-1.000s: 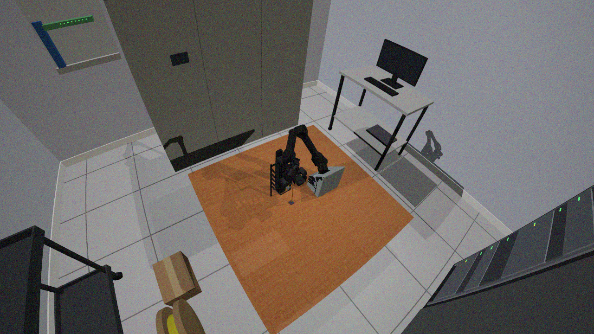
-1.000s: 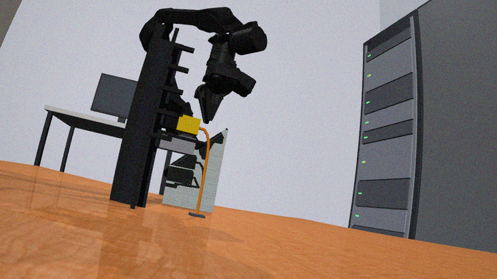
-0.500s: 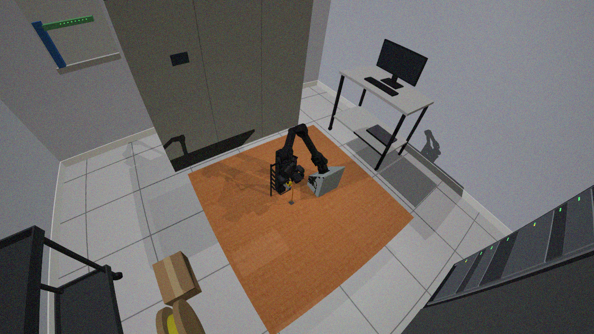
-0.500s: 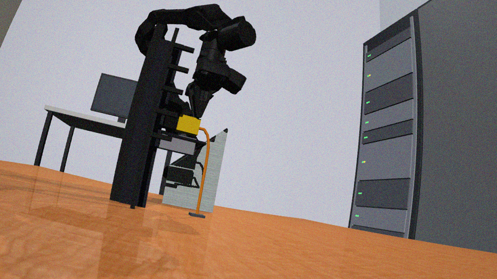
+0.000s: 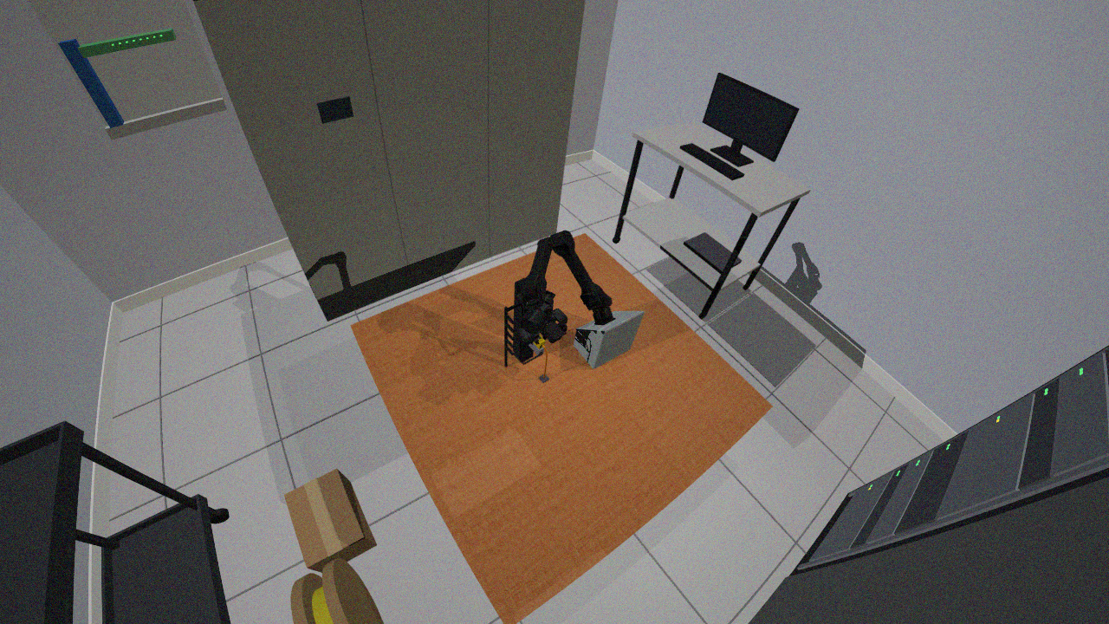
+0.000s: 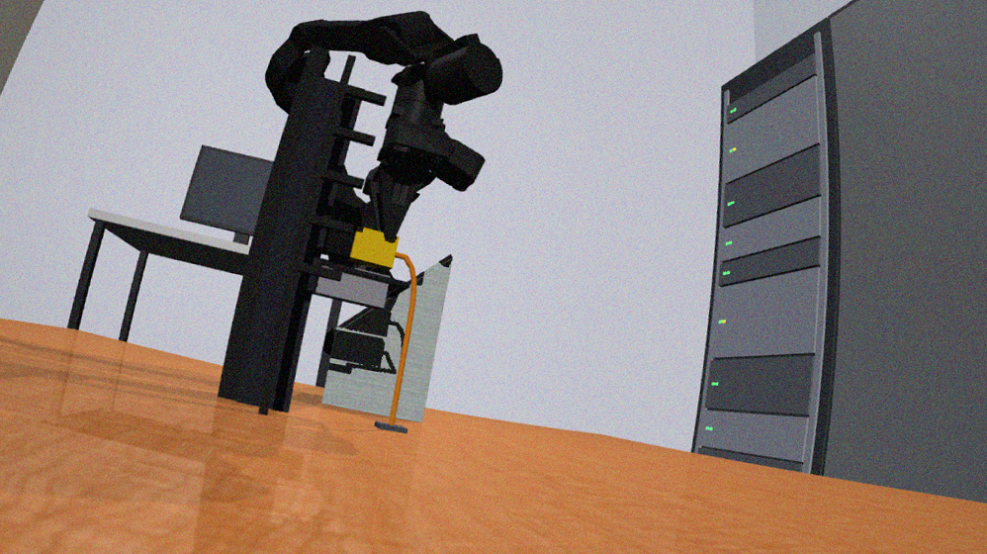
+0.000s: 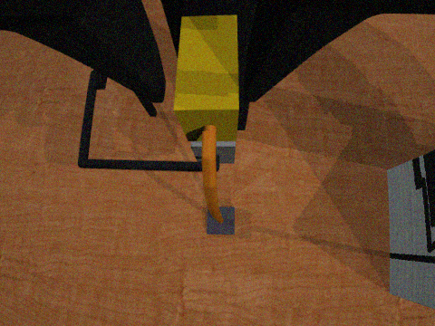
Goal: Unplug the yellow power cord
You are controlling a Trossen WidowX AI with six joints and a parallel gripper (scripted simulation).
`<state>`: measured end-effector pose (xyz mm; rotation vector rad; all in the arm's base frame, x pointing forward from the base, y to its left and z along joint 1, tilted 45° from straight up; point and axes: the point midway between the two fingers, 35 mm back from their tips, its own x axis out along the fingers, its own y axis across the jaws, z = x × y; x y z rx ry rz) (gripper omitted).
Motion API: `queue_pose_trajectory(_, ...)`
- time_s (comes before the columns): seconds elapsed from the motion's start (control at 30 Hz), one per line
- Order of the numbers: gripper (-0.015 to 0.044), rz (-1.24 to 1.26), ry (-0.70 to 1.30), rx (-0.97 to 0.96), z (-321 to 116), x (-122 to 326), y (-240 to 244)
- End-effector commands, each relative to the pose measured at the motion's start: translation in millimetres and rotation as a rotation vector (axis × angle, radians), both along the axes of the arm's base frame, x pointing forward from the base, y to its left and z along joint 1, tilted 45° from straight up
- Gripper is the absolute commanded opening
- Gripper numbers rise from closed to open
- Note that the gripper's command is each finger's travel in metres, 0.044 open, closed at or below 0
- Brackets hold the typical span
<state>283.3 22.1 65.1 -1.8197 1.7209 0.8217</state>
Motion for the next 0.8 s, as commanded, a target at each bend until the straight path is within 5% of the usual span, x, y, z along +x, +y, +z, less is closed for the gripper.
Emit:
queue_pose_trajectory(0.0, 0.016, 0.0, 0.005, -0.005, -2.9, -1.0, -5.2)
queue_pose_trajectory(0.13, 0.016, 0.0, 0.005, -0.005, -2.9, -1.0, -5.2)
queue_pose_trajectory(0.27, 0.0055, -0.002, 0.001, -0.001, -2.1, -0.4, -2.6)
queue_pose_trajectory(0.77, 0.0, -0.002, 0.002, 0.0, -6.9, -0.2, 2.7)
